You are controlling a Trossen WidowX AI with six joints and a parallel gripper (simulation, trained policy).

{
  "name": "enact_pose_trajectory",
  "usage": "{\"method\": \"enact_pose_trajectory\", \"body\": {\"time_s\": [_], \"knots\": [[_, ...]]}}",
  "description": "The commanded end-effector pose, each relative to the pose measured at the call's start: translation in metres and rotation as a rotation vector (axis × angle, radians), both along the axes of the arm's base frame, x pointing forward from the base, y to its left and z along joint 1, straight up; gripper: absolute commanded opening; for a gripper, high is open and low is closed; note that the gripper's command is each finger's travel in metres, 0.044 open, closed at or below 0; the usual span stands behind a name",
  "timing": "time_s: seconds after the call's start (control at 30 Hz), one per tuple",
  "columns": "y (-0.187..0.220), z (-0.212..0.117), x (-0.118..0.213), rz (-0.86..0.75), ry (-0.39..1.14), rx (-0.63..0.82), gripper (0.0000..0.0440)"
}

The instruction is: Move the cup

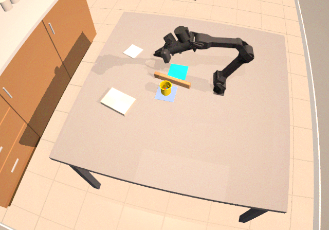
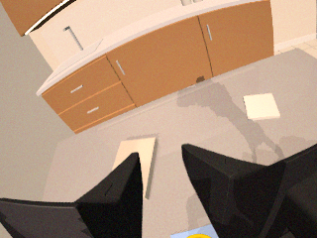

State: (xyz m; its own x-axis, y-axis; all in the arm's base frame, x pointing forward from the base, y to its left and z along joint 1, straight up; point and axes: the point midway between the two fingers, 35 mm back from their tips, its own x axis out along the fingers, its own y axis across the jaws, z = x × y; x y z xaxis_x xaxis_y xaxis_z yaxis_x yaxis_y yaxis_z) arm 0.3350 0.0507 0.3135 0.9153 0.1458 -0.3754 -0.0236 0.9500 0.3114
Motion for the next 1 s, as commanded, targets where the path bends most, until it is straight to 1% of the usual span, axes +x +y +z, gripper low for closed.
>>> {"method": "enact_pose_trajectory", "body": {"time_s": [0.0, 0.5, 0.97], "knots": [[0.006, -0.003, 0.002, -0.011, 0.065, 0.045, 0.0134], [0.025, -0.009, 0.002, -0.071, 0.291, 0.198, 0.0149], [0.040, -0.022, 0.000, -0.176, 0.516, 0.310, 0.0156]]}}
